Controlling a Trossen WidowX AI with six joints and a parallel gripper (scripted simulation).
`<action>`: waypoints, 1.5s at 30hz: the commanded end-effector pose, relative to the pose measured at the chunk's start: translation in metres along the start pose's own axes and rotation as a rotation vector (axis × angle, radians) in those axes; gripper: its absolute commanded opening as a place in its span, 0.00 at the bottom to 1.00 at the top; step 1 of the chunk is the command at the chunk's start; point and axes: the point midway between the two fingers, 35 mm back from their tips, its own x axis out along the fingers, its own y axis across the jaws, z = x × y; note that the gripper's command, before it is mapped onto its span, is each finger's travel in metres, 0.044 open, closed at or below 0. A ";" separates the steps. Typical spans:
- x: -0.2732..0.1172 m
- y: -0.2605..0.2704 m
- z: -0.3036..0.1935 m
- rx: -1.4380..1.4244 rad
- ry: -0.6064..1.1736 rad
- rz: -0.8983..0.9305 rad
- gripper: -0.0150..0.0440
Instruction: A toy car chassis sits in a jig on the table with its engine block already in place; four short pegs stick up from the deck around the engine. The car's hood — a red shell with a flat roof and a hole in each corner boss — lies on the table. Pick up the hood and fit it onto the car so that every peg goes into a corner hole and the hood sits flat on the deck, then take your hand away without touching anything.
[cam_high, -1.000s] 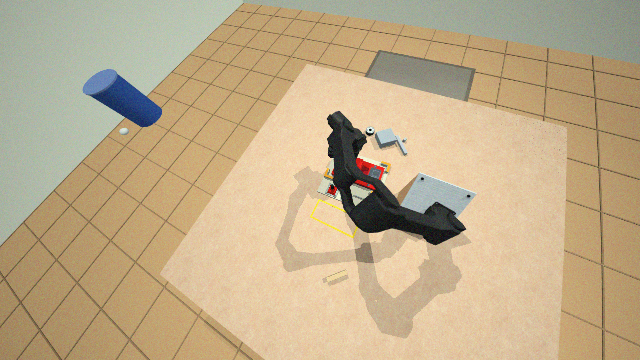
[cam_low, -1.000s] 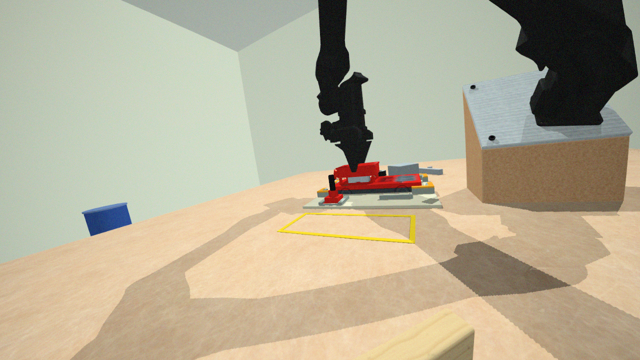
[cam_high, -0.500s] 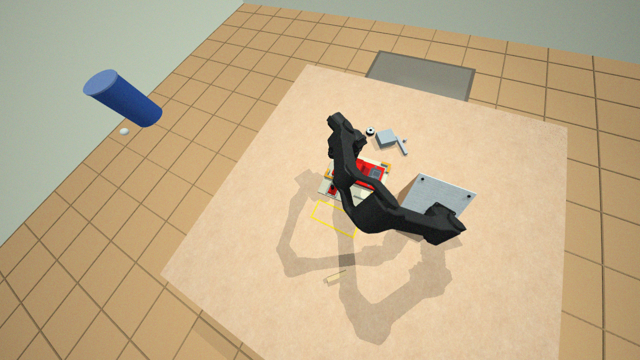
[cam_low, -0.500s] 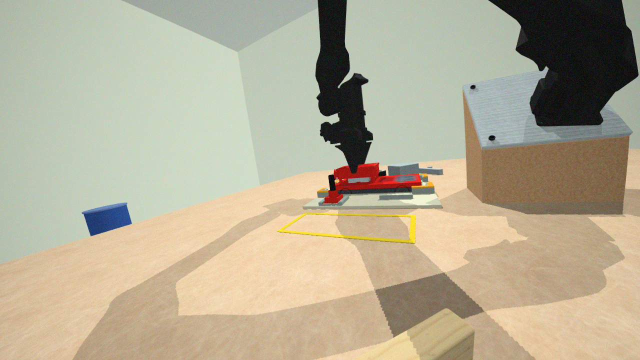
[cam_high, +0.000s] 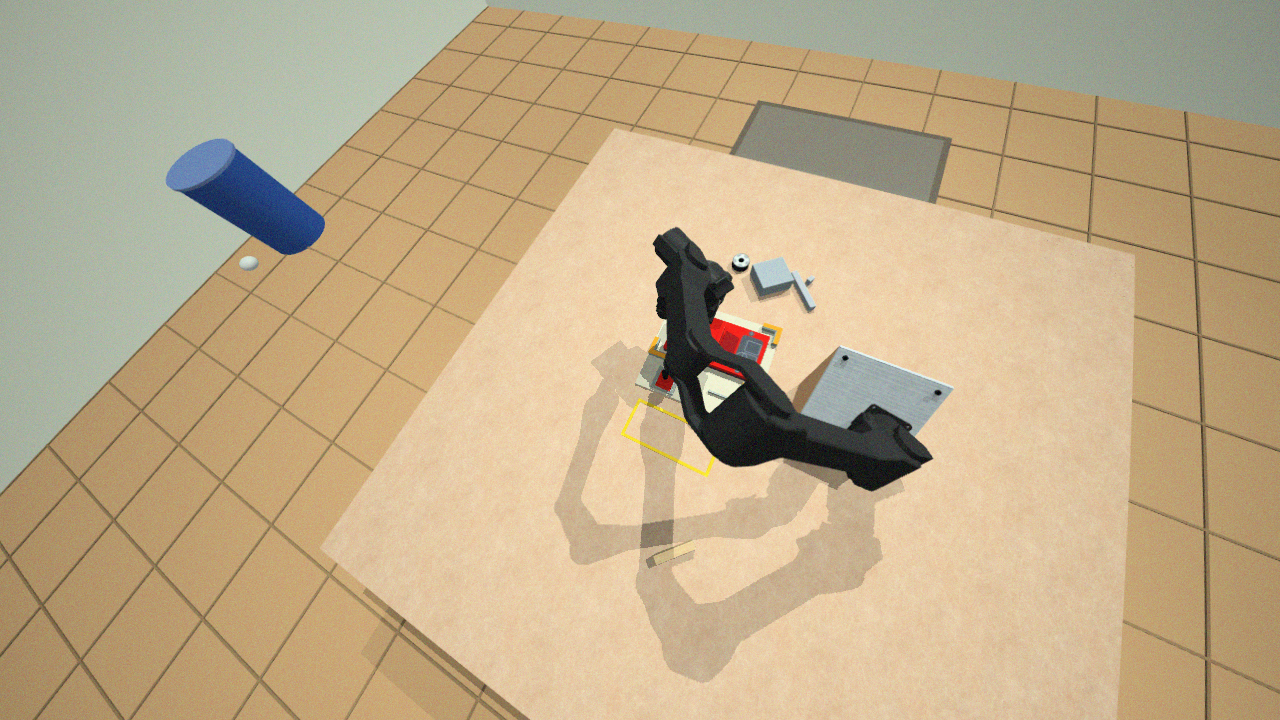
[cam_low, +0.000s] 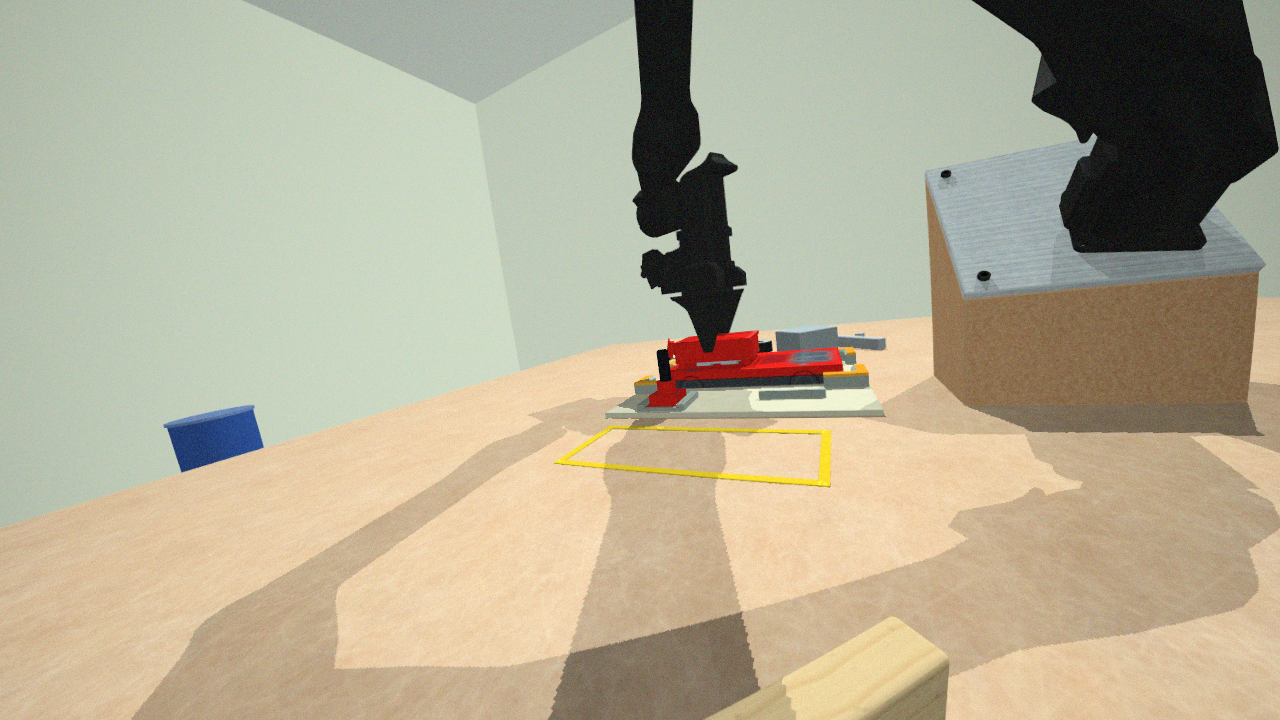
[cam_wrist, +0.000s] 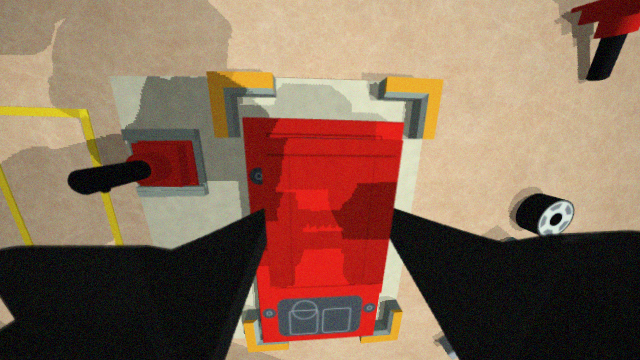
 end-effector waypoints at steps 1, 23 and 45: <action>0.003 0.001 -0.001 0.004 0.000 0.005 0.25; 0.004 0.000 0.000 0.000 0.001 0.000 0.74; -0.066 -0.001 0.002 0.000 0.022 0.005 1.00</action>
